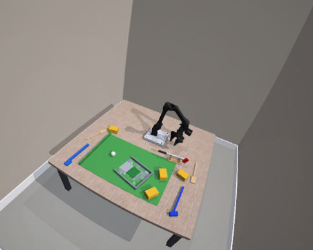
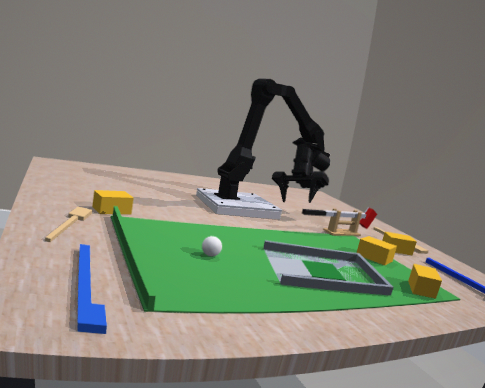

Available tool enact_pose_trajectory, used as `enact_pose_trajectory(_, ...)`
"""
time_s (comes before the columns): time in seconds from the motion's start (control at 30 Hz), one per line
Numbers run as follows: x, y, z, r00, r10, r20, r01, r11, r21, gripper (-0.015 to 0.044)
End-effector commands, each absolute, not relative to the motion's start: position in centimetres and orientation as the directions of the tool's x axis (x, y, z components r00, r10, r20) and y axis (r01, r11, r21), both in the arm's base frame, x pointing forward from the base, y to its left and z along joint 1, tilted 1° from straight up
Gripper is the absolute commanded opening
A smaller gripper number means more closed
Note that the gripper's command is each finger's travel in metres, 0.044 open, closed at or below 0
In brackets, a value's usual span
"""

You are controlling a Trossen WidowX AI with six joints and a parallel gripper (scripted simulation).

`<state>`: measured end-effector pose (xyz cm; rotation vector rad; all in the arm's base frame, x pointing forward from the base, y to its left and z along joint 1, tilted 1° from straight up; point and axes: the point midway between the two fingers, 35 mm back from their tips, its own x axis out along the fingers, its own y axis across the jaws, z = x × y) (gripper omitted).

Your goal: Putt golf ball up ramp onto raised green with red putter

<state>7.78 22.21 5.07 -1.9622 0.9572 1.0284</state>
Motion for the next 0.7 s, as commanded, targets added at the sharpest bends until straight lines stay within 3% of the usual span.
enact_pose_trajectory(0.0, 10.5, 21.8, 5.3, 0.286, -0.275, -0.918, -0.91, -0.377, -0.171, 0.044)
enact_pose_trajectory(0.37, 19.1, 18.9, 7.1, 0.01, -0.061, -0.998, -0.993, -0.117, -0.003, 0.044)
enact_pose_trajectory(0.67, 26.0, 13.9, 10.3, 0.008, 0.236, -0.972, -0.999, 0.038, 0.001, 0.044)
